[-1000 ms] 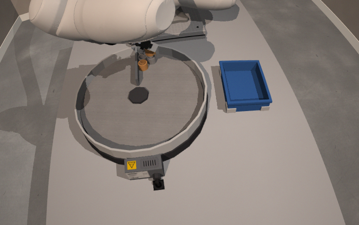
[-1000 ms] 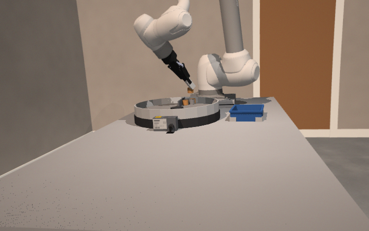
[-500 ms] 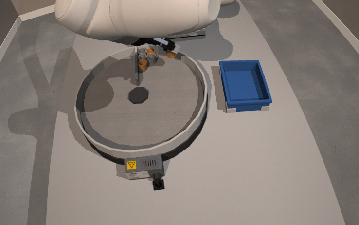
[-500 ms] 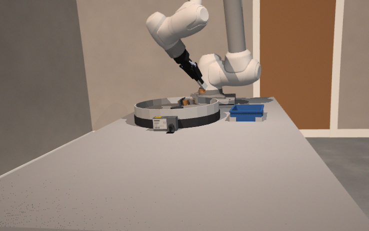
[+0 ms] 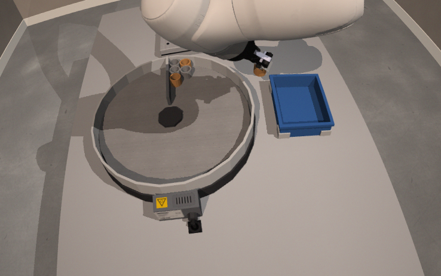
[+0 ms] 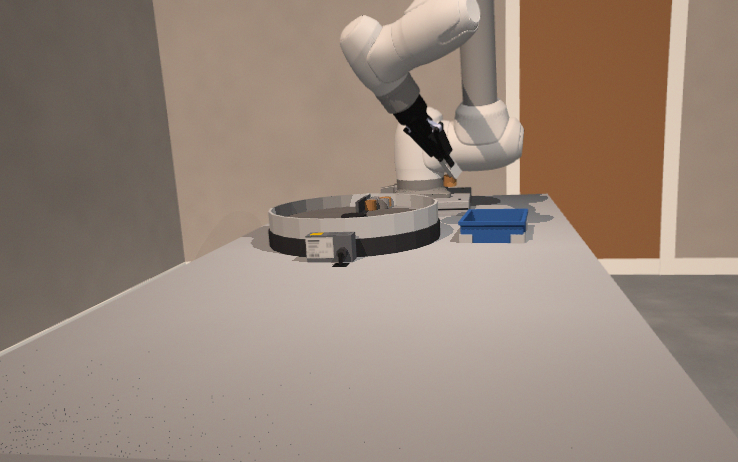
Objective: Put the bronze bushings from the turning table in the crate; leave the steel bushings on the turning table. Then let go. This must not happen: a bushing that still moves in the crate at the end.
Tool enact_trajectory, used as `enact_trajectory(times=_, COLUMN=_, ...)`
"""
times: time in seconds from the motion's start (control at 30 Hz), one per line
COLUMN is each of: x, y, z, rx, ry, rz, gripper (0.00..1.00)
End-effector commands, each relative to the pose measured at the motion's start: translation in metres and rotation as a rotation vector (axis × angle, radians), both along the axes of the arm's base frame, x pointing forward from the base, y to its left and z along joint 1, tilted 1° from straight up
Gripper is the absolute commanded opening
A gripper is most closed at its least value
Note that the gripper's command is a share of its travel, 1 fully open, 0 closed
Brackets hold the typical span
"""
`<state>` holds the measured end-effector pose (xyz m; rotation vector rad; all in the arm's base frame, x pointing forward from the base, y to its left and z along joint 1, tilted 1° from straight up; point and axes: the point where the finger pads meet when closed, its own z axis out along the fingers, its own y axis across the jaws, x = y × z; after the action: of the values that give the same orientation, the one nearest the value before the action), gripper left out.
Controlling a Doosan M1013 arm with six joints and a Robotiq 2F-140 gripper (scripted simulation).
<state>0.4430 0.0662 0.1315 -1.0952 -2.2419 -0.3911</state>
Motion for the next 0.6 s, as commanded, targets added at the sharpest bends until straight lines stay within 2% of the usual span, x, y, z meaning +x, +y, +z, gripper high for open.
enact_trajectory(times=0.0, x=0.018, y=0.032, z=0.0, rx=-0.001, ry=0.0, rz=0.0, gripper=0.0)
enact_trajectory(times=0.27, x=0.047, y=0.088, z=0.0, rx=-0.001, ry=0.0, rz=0.0, gripper=0.0)
enact_trajectory(times=0.57, x=0.054, y=0.101, z=0.0, rx=-0.001, ry=0.0, rz=0.0, gripper=0.0)
